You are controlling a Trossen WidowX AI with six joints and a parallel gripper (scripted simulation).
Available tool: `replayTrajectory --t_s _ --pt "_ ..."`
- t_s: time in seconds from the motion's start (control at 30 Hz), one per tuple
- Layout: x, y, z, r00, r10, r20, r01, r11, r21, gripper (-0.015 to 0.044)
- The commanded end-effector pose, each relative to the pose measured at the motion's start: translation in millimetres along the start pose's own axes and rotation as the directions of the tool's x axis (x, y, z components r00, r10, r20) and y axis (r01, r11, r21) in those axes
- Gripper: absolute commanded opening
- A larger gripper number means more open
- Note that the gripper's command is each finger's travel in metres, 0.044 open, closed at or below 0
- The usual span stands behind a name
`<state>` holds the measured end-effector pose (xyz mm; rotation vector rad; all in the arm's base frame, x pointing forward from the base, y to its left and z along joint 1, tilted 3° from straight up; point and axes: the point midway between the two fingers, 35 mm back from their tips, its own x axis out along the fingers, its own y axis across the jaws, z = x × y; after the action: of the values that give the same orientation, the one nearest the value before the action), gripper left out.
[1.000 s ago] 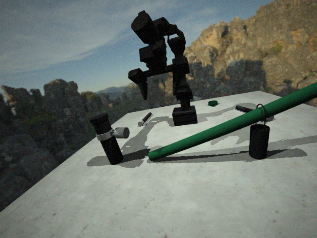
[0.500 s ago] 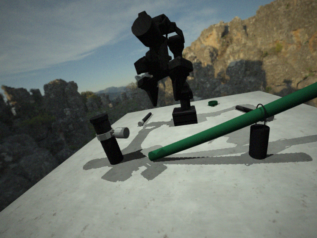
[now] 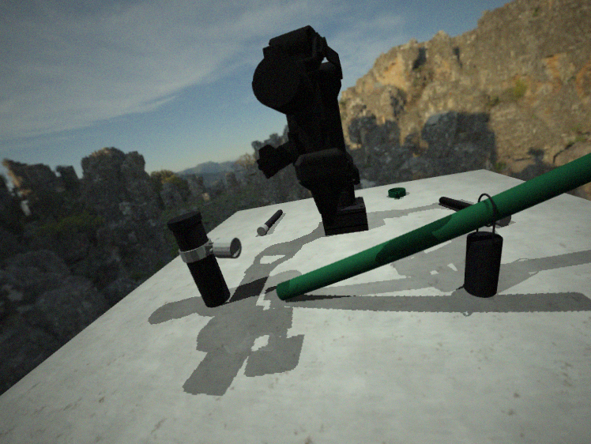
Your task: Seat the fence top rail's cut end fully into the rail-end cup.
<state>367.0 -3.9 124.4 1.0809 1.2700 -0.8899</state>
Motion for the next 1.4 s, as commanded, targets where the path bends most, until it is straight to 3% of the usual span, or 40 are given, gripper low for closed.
replayTrajectory --t_s 0.0,0.3,0.5,1.37 --pt "18.8 1.1 -7.6 0.994 -0.106 -0.020 0.107 0.959 0.261 0.0440" --pt "18.8 1.1 -7.6 0.994 -0.106 -0.020 0.107 0.959 0.261 0.0440" --pt "51.7 -2.4 -8.3 0.994 -0.106 -0.020 0.107 0.959 0.261 0.0440" --pt "87.2 -5.2 -8.7 0.994 -0.106 -0.021 0.107 0.959 0.261 0.0440"
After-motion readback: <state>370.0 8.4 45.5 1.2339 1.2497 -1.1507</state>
